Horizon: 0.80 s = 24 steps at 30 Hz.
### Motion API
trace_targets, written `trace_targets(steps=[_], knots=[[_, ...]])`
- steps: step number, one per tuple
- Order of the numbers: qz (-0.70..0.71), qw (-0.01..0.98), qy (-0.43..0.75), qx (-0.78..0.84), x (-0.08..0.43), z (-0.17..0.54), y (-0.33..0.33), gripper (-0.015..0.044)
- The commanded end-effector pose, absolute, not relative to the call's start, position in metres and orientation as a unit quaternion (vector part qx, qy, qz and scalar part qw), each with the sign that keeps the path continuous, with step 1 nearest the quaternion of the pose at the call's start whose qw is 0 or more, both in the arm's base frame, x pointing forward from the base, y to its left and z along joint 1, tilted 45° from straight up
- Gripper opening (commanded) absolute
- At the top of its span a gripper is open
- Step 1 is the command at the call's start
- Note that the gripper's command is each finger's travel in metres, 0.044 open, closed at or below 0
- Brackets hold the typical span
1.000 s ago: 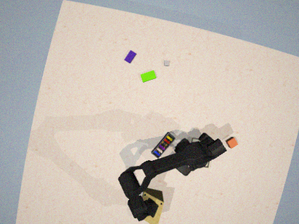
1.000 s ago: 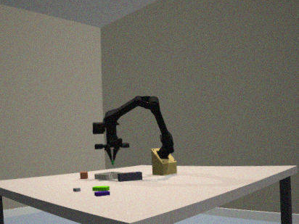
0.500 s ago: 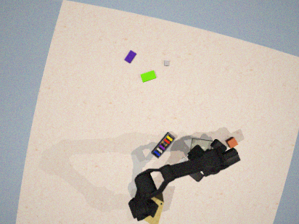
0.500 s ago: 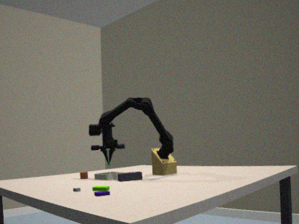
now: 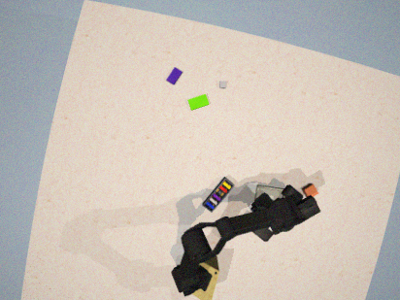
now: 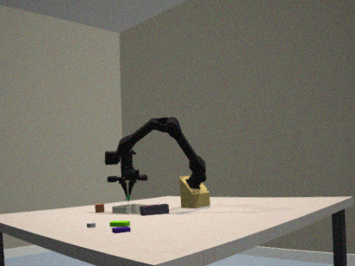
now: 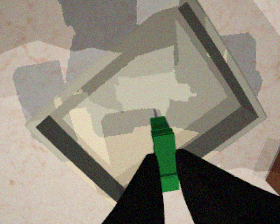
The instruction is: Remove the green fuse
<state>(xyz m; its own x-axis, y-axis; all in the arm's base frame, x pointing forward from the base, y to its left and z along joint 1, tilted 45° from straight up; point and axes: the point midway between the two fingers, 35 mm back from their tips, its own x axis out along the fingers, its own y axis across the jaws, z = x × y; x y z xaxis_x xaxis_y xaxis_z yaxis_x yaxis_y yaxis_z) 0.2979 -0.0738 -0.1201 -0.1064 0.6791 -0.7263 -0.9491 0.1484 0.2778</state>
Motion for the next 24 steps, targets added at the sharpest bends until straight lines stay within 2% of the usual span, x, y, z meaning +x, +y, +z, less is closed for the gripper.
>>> trace_targets(steps=[1,11,24], knots=[[0.63,0.647,0.396,-0.166,0.2959,-0.1252,-0.0675,0.0],[0.63,0.647,0.396,-0.165,0.2941,-0.1335,-0.0591,0.0],[0.631,0.646,0.395,-0.17,0.2959,-0.1297,-0.064,0.033]])
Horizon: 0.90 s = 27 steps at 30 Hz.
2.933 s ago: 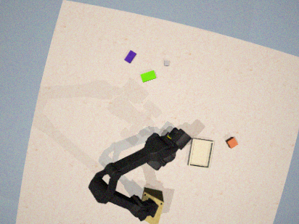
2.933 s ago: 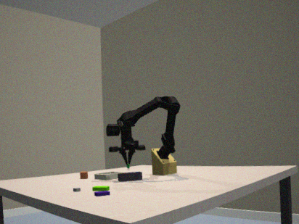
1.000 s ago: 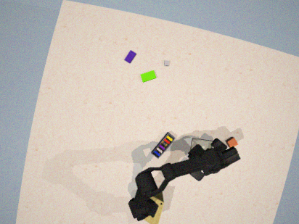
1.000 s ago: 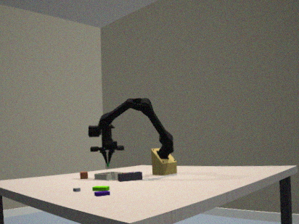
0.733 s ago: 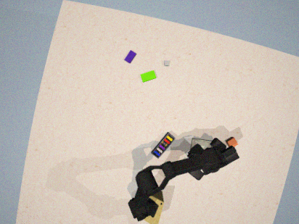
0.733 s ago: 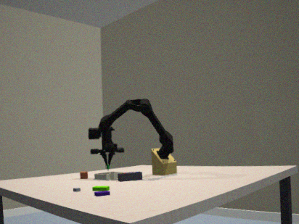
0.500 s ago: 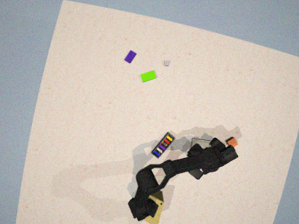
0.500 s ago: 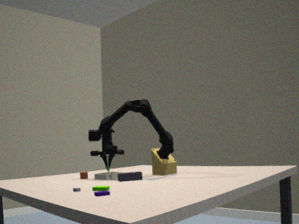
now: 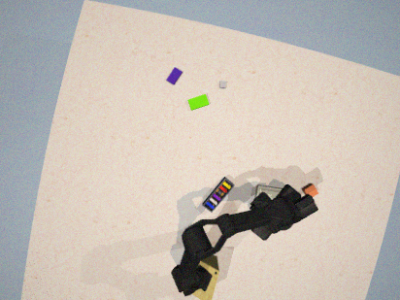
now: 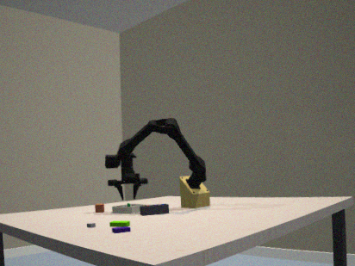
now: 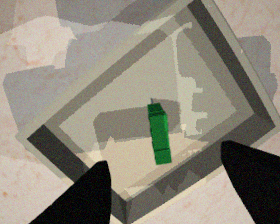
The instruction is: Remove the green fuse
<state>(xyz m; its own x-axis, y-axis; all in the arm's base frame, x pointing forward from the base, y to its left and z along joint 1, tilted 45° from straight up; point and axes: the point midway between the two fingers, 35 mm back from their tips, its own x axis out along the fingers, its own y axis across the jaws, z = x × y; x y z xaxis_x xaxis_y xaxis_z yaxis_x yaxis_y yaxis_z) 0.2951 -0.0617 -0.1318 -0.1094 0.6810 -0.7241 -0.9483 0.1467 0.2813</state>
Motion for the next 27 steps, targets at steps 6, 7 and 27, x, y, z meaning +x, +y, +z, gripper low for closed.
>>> trace_targets(steps=[6,7,27], knots=[[0.63,0.647,0.397,-0.166,0.298,-0.105,-0.087,0.033],[0.63,0.647,0.397,-0.166,0.298,-0.105,-0.087,0.033],[0.629,0.648,0.397,-0.163,0.298,-0.106,-0.085,0.033]])
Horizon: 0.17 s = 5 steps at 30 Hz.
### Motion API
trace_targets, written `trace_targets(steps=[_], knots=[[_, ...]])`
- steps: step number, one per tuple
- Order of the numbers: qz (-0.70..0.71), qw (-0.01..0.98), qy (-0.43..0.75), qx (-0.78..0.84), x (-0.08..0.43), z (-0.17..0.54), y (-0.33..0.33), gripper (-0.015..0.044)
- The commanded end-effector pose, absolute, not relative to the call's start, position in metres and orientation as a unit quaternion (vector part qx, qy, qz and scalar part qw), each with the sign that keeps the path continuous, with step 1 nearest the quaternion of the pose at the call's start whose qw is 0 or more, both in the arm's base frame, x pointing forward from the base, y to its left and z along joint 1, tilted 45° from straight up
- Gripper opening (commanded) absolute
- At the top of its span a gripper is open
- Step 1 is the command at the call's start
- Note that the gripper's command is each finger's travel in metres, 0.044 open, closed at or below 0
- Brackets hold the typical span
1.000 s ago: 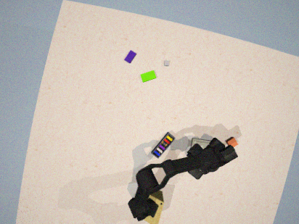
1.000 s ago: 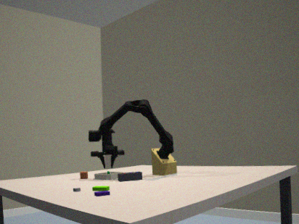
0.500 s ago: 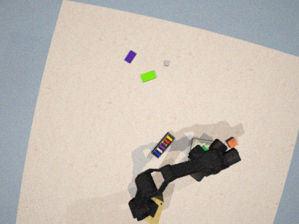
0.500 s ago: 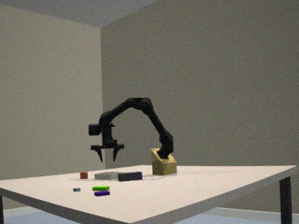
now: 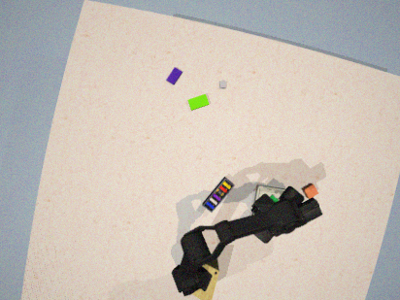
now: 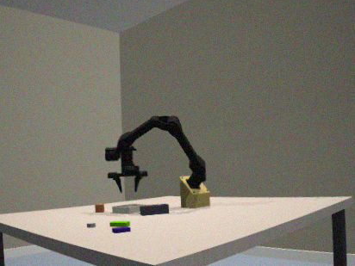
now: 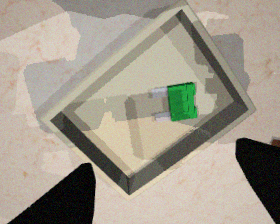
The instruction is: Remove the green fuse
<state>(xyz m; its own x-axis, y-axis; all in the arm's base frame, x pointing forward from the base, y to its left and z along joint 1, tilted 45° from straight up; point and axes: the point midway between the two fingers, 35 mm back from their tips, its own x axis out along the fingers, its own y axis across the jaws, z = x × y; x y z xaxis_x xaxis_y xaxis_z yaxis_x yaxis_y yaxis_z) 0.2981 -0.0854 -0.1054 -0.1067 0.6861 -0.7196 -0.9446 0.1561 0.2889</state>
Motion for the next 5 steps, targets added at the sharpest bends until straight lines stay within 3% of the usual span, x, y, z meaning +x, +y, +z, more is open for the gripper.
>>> trace_targets(steps=[1,5], knots=[[0.629,0.648,0.397,-0.163,0.298,-0.1055,-0.0854,0.033],[0.629,0.648,0.397,-0.163,0.298,-0.1055,-0.0854,0.033]])
